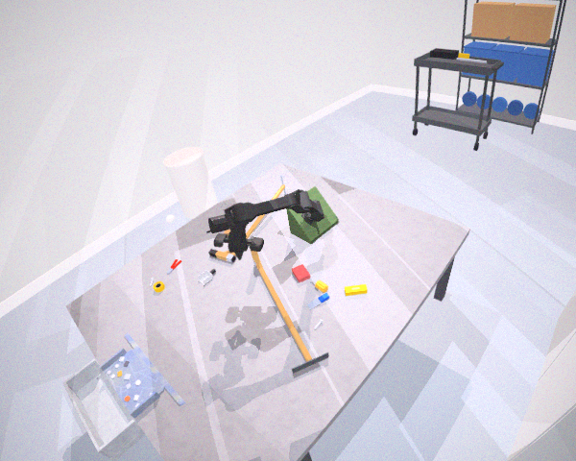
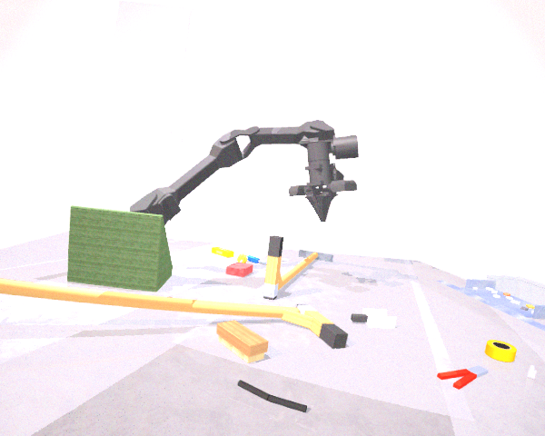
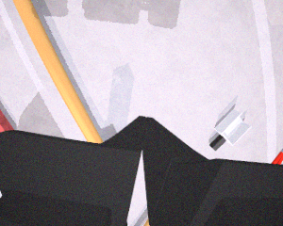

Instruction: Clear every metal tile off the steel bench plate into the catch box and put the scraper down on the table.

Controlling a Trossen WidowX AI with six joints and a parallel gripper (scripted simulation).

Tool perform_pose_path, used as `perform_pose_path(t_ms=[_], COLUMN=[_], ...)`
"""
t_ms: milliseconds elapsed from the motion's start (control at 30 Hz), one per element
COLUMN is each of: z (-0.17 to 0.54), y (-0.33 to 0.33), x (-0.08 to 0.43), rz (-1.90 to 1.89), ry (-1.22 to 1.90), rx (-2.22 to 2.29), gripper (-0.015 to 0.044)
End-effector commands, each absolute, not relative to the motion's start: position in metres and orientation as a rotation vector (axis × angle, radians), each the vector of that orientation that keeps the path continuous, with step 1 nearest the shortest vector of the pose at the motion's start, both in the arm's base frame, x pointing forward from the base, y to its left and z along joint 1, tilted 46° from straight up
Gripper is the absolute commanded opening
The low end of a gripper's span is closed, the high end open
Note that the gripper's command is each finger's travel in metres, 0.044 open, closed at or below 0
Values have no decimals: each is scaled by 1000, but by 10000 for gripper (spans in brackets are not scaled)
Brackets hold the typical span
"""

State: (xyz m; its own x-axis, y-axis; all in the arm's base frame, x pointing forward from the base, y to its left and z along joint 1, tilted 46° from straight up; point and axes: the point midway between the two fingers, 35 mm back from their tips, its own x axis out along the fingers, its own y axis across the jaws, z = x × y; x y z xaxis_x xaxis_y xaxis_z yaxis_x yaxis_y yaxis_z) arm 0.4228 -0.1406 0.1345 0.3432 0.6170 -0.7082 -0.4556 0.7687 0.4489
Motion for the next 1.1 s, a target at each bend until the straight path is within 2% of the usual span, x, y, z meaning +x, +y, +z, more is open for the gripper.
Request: perform_pose_path(t_ms=[0,1067], z=[152,238], y=[-120,-2], x=[418,361], rz=[760,1102], ry=[977,808], rx=[122,-257], gripper=[0,0])
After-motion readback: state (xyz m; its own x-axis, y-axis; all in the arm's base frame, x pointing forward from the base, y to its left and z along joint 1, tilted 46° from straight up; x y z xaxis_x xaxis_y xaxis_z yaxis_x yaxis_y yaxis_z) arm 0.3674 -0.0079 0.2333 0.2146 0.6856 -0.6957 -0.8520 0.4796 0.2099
